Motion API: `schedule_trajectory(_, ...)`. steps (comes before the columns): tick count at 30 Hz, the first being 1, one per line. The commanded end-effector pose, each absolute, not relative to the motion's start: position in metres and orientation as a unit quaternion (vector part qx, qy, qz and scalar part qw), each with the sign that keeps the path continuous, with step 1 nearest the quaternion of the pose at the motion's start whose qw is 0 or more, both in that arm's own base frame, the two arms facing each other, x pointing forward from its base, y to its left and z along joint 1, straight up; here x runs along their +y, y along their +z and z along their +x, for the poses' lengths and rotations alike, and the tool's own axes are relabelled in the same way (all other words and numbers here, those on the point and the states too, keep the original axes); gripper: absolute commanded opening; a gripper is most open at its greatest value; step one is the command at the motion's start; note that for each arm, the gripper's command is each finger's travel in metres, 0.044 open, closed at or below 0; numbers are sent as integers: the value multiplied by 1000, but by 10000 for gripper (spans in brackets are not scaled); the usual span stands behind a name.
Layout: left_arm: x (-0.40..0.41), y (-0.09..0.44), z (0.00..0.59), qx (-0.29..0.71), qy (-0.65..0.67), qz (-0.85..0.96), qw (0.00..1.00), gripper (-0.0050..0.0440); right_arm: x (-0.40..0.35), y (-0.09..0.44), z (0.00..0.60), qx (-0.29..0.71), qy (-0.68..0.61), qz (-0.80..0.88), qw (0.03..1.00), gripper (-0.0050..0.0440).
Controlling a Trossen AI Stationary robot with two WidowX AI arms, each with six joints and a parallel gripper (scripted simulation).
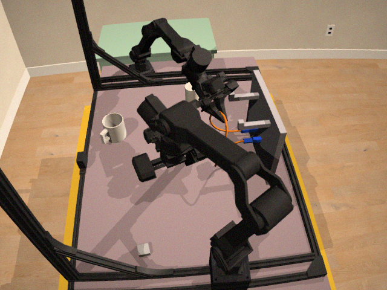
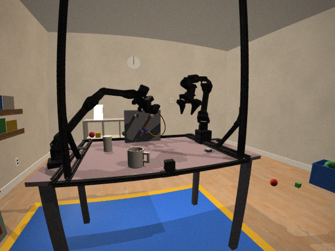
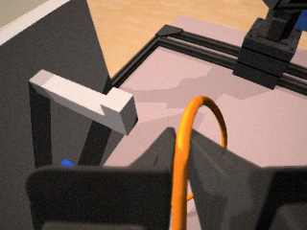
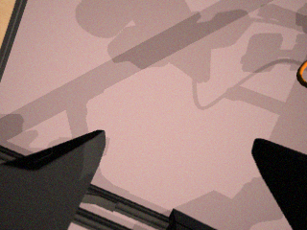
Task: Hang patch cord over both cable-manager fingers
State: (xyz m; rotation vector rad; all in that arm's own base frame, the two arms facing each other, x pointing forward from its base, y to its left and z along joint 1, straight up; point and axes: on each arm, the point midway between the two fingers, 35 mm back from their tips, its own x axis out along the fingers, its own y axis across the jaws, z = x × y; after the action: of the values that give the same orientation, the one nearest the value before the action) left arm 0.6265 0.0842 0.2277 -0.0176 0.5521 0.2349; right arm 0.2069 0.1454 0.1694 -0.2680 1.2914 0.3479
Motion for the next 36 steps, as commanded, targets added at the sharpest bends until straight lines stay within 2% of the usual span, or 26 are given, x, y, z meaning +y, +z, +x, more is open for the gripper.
schedule_trajectory(1, 86, 244, 626, 257, 117, -13, 959, 25, 146, 176, 207, 589, 163, -120, 783, 440)
schedule_trajectory(36, 92, 252, 623, 260, 119, -28, 958, 25, 146, 176, 207, 589, 163, -120, 783, 440)
